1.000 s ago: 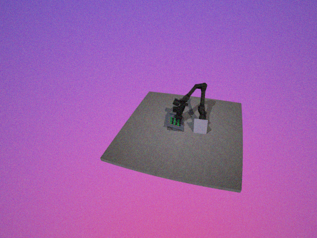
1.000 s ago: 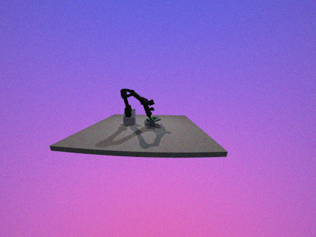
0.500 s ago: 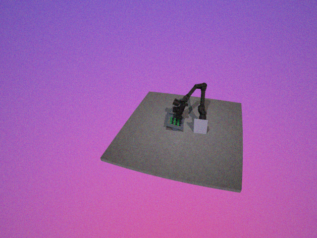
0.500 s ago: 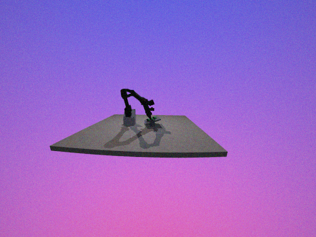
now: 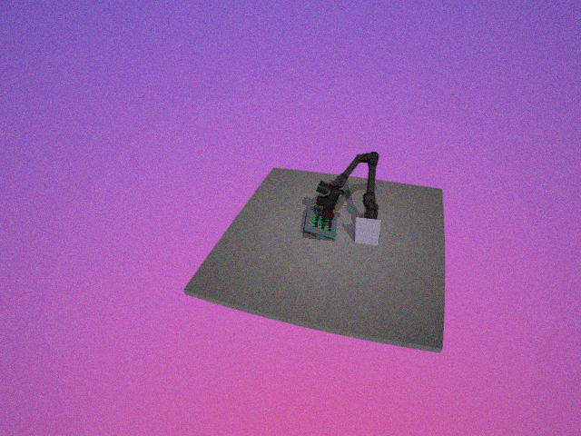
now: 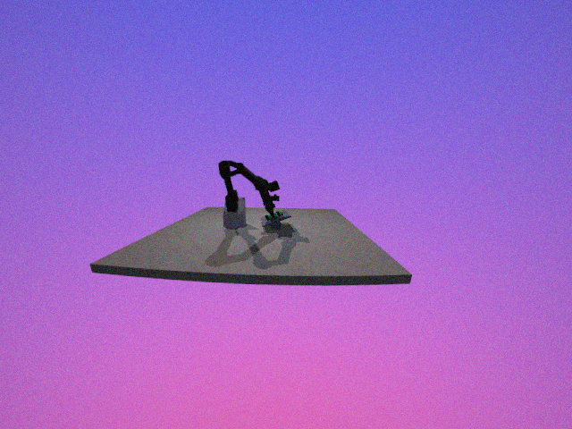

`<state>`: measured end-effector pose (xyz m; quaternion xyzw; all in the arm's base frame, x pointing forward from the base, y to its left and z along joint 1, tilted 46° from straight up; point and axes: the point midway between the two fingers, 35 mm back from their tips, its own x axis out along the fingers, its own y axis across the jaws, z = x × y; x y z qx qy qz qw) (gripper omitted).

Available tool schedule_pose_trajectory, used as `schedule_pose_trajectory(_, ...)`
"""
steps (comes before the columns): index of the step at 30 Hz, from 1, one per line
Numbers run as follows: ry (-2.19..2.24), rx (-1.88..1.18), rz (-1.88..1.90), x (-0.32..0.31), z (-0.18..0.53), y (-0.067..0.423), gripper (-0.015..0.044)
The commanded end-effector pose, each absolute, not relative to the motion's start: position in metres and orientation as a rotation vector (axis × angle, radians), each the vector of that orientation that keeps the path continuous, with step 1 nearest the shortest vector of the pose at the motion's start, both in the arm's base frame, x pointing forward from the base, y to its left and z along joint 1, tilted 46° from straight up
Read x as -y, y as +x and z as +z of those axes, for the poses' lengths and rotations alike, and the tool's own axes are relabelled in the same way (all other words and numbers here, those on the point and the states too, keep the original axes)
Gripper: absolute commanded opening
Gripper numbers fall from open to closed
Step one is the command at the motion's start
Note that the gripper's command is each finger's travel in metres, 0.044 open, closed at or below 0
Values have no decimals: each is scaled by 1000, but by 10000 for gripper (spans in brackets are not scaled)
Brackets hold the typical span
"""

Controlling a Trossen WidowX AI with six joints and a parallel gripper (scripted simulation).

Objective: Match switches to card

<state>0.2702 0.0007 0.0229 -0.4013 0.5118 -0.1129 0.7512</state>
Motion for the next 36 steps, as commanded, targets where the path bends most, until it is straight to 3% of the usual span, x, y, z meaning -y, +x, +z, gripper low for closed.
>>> schedule_pose_trajectory(1, -877, -1120, -242, -1, 22, 270, 0)
schedule_pose_trajectory(12, -875, -1147, -252, -40, 66, 243, 0)
schedule_pose_trajectory(22, -872, -1147, -250, -75, 42, 238, 0)
schedule_pose_trajectory(36, -873, -1147, -250, -77, 41, 238, 0)
